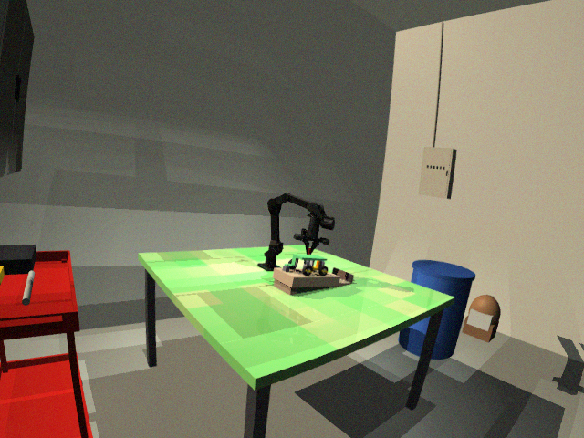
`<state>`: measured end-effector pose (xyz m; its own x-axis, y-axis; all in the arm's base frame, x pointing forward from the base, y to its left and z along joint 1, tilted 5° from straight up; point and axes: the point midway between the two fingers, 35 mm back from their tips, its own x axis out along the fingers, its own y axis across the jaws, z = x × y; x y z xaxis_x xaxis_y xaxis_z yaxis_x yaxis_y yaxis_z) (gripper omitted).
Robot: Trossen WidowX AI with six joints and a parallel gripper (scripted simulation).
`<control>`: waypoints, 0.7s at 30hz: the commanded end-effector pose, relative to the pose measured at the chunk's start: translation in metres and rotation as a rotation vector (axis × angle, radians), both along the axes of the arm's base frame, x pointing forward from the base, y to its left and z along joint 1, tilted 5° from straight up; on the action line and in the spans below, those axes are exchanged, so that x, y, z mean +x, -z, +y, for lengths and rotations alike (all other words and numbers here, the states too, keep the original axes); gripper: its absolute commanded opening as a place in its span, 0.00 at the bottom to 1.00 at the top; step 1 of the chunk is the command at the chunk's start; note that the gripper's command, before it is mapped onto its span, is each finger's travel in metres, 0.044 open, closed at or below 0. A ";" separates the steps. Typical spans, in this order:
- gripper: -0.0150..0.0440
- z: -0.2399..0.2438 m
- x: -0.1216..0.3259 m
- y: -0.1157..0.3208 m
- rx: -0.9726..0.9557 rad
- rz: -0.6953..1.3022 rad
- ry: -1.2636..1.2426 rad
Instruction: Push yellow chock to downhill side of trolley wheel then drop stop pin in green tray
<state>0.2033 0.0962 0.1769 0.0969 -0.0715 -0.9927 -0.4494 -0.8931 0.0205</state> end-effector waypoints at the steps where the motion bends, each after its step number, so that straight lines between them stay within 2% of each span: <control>1: 0.25 -0.001 0.000 -0.002 0.017 0.000 -0.104; 10: 0.25 -0.003 0.000 -0.003 0.040 0.006 -0.370; 21: 0.25 -0.003 -0.003 0.004 0.044 0.008 -0.414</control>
<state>0.2036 0.0936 0.1764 0.1006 0.0070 -0.9949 -0.0710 -0.9974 -0.0142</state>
